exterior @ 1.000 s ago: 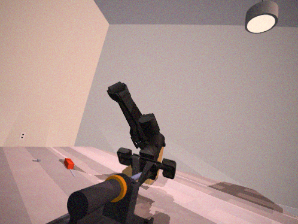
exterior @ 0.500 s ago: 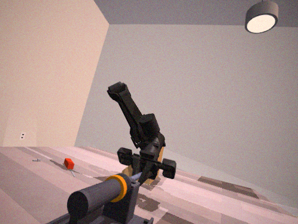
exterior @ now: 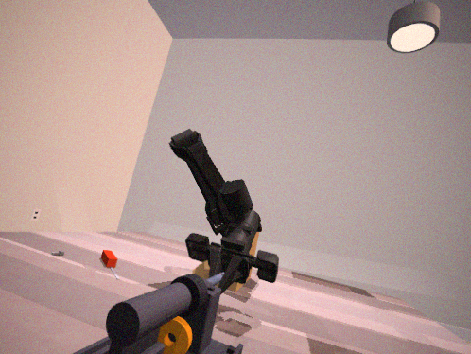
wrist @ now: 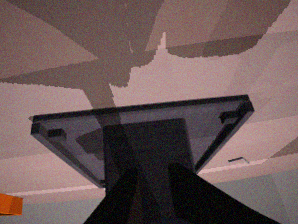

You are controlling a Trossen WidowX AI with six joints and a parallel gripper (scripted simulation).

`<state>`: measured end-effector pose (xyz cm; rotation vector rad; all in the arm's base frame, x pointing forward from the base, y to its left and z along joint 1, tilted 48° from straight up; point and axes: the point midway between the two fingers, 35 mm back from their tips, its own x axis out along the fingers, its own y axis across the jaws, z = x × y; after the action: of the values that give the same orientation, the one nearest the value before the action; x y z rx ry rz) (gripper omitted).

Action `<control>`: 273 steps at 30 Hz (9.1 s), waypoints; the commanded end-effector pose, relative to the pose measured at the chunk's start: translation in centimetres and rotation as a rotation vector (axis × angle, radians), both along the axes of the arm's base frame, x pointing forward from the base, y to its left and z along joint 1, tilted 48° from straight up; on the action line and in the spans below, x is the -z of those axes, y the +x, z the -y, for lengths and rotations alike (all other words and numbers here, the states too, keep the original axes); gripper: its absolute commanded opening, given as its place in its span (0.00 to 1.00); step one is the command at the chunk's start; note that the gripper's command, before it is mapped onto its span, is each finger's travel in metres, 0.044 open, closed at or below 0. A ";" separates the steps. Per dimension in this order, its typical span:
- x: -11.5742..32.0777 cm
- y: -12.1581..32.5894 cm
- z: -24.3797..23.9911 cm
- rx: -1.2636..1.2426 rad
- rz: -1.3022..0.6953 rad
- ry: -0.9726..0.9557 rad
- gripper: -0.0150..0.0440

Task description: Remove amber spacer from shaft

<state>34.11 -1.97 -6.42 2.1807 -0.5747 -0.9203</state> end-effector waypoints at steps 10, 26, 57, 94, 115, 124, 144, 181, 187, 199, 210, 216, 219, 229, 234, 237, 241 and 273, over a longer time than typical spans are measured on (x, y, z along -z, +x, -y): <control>0.0 -0.1 0.0 0.000 0.000 0.000 0.25; 0.0 0.2 0.0 0.003 0.004 0.003 0.25; -0.1 1.3 0.1 0.003 0.005 0.003 0.25; -0.2 2.5 0.4 0.003 0.005 0.003 0.25; -0.2 2.3 0.3 0.003 0.005 0.003 0.25; -0.2 2.2 0.3 0.003 0.005 0.003 0.25; -0.2 2.0 0.3 0.003 0.005 0.003 0.25; -0.2 2.2 0.3 0.003 0.005 0.003 0.25; -0.2 2.3 0.3 0.003 0.005 0.003 0.25; -0.2 2.4 0.4 0.003 0.005 0.003 0.25; -0.1 2.0 0.3 0.003 0.000 0.000 0.25; -0.2 2.3 0.3 0.003 0.005 0.003 0.25; -0.2 2.3 0.3 0.003 0.005 0.003 0.25; -0.2 2.2 0.3 0.003 0.005 0.003 0.25; -0.2 2.2 0.3 0.003 0.005 0.003 0.25; -0.2 2.1 0.3 0.003 0.005 0.003 0.25; -0.2 2.1 0.3 0.003 0.005 0.003 0.25; -0.2 2.0 0.3 0.003 0.005 0.003 0.25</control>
<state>36.01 -2.23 -6.31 2.1851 -0.5766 -0.9196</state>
